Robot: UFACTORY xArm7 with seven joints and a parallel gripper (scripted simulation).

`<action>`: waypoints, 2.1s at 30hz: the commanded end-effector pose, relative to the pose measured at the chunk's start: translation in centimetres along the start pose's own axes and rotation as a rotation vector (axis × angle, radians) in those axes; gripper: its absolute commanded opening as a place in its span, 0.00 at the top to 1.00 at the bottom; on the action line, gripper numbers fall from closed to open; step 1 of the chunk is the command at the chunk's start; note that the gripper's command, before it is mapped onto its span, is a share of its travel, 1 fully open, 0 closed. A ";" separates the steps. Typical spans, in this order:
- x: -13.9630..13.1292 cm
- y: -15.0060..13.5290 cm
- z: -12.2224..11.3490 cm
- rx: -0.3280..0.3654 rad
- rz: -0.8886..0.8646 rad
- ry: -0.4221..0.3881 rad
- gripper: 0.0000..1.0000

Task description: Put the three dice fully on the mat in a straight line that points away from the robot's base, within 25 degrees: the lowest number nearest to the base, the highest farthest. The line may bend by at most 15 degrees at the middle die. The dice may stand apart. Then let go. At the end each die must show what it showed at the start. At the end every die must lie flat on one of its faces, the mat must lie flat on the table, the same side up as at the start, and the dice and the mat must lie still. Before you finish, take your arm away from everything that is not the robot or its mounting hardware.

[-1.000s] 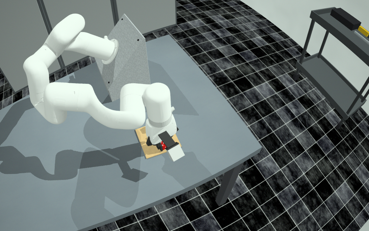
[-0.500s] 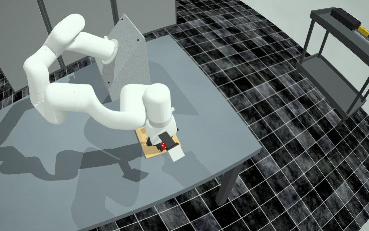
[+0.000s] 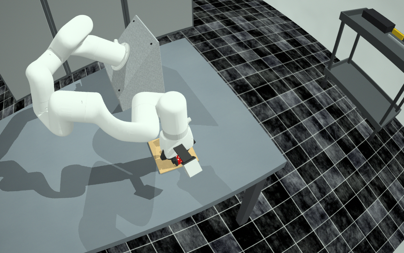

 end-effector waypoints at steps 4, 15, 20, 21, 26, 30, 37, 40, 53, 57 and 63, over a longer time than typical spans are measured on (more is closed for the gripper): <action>0.1 -0.1 -0.2 0.002 0.000 0.005 0.79; 0.1 -0.1 -0.2 0.002 0.000 0.005 0.79; 0.1 -0.1 -0.2 0.002 0.000 0.005 0.79; 0.1 -0.1 -0.2 0.002 0.000 0.005 0.79; 0.1 -0.1 -0.2 0.002 0.000 0.005 0.75; 0.1 -0.1 -0.2 0.002 0.000 0.005 0.67; 0.1 -0.1 -0.2 0.002 0.000 0.005 0.58; 0.1 -0.1 -0.2 0.002 0.000 0.005 0.58; 0.1 -0.1 -1.0 0.002 0.000 0.005 0.58; 0.1 -0.1 -2.6 0.002 0.000 0.005 0.58; 0.1 -0.1 -4.8 0.002 0.000 0.005 0.58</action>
Point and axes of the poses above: the point where the finger pads meet when closed, its own z axis out along the fingers, its own y axis across the jaws, x = y × z, the point moved 1 cm from there along -z, back along the fingers, and after that the axes turned 4 degrees about -z, right-handed, at the moved point
